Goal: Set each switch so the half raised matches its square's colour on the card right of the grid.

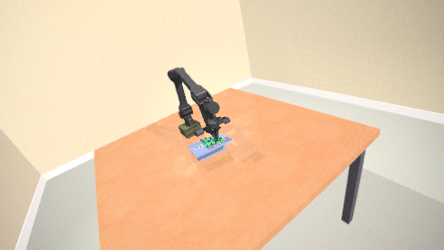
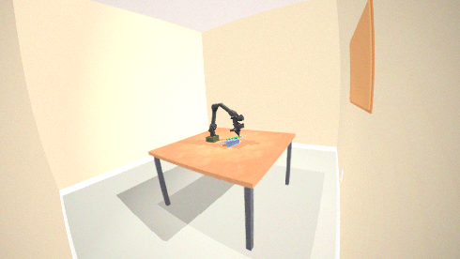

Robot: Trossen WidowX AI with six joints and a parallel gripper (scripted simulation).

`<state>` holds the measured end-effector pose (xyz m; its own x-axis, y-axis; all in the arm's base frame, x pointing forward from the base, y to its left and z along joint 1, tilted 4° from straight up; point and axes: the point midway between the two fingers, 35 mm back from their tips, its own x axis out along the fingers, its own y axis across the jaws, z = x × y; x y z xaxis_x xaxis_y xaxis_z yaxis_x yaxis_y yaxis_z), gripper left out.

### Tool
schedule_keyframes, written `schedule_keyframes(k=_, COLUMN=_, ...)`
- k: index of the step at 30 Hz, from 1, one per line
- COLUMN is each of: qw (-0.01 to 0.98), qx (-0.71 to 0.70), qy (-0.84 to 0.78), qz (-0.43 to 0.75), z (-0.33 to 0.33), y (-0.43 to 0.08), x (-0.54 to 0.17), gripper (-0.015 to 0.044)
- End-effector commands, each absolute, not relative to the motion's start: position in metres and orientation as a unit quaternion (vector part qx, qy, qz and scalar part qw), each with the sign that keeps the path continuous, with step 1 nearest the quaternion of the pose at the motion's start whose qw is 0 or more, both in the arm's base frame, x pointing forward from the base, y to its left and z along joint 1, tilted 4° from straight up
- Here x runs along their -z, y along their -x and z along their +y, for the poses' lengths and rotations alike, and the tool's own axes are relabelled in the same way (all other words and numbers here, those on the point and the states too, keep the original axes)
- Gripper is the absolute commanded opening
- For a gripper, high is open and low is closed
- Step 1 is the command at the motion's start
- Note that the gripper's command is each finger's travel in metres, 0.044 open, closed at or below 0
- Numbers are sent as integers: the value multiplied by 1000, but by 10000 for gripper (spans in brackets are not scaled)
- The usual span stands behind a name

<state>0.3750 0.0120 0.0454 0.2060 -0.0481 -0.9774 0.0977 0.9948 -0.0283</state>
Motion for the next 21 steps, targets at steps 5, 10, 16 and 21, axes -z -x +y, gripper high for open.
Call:
schedule_keyframes(k=5, qw=780, qx=47, qy=-19, qz=624, z=14, y=-369, x=-76, gripper=0)
schedule_keyframes(k=10, qw=784, qx=46, qy=-17, qz=619, z=15, y=-359, x=-107, gripper=0)
schedule_keyframes(k=16, qw=784, qx=46, qy=-17, qz=619, z=18, y=-344, x=-106, gripper=0)
schedule_keyframes(k=21, qw=783, qx=46, qy=-18, qz=621, z=24, y=-290, x=-95, gripper=0)
